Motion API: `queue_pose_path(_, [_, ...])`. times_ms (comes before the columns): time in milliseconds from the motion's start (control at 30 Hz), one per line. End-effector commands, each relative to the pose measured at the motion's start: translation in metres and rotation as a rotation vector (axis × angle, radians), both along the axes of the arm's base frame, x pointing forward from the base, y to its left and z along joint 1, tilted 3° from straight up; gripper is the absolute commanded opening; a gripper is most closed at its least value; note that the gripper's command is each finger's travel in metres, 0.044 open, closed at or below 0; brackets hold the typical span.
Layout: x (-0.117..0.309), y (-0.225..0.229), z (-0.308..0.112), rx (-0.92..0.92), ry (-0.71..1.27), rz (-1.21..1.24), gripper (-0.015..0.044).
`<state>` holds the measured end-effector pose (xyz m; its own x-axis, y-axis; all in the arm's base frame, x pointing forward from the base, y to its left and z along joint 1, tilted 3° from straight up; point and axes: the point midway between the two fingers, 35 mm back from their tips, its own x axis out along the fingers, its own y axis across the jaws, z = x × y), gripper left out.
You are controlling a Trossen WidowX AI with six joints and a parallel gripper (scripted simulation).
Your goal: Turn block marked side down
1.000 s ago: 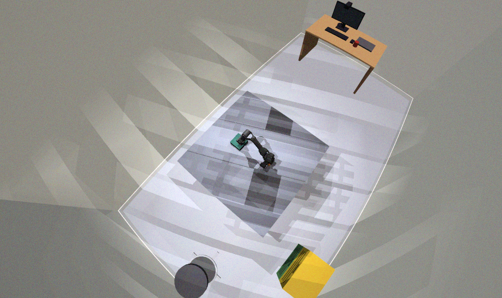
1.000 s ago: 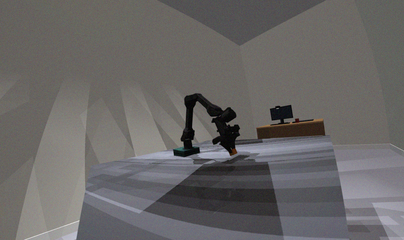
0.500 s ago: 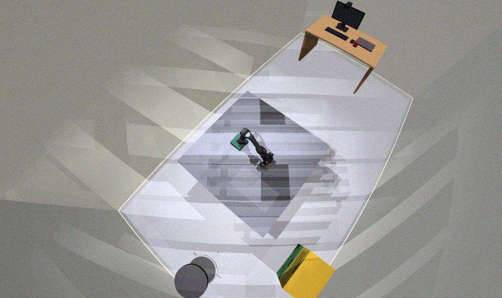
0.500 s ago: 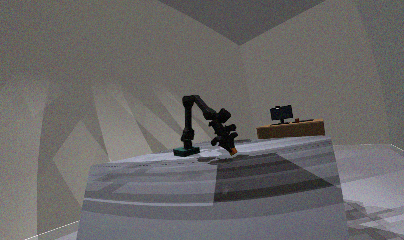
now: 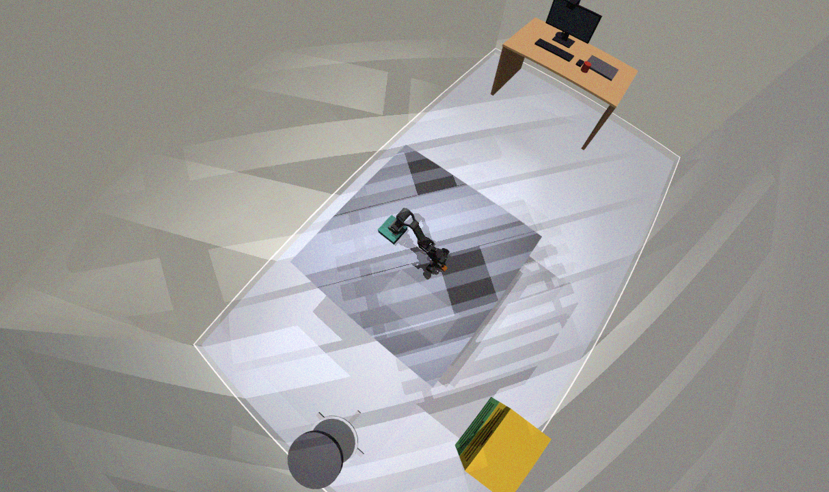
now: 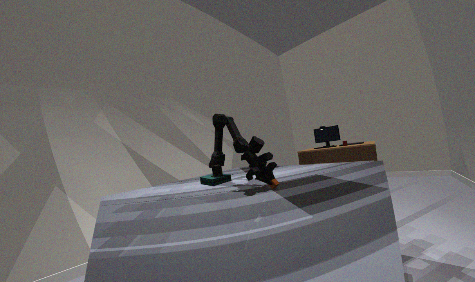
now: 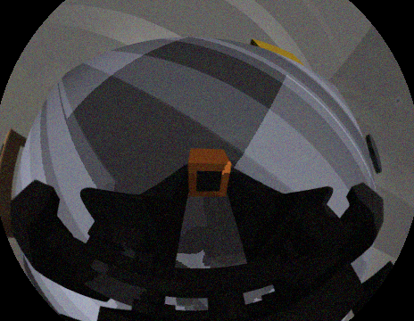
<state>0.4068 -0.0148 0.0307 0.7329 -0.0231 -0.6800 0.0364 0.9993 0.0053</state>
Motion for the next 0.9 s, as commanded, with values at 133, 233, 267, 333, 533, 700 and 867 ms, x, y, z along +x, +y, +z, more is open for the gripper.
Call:
queue_pose_path(133, [-0.004, 0.000, -0.010, -0.008, -0.119, -0.002, 0.0000])
queue_pose_path(233, [-0.006, 0.000, -0.011, -0.009, -0.165, -0.002, 0.0000])
queue_pose_path(267, [-0.007, 0.000, -0.011, -0.010, -0.180, -0.002, 0.0000])
queue_pose_path(333, [-0.009, 0.000, -0.011, -0.011, -0.210, -0.002, 0.0000])
queue_pose_path(533, [-0.016, 0.000, -0.008, -0.014, -0.291, -0.003, 0.0000])
queue_pose_path(700, [-0.017, 0.000, -0.007, -0.014, -0.305, -0.003, 0.0000])
queue_pose_path(867, [-0.017, 0.000, -0.005, -0.015, -0.317, -0.003, 0.0000])
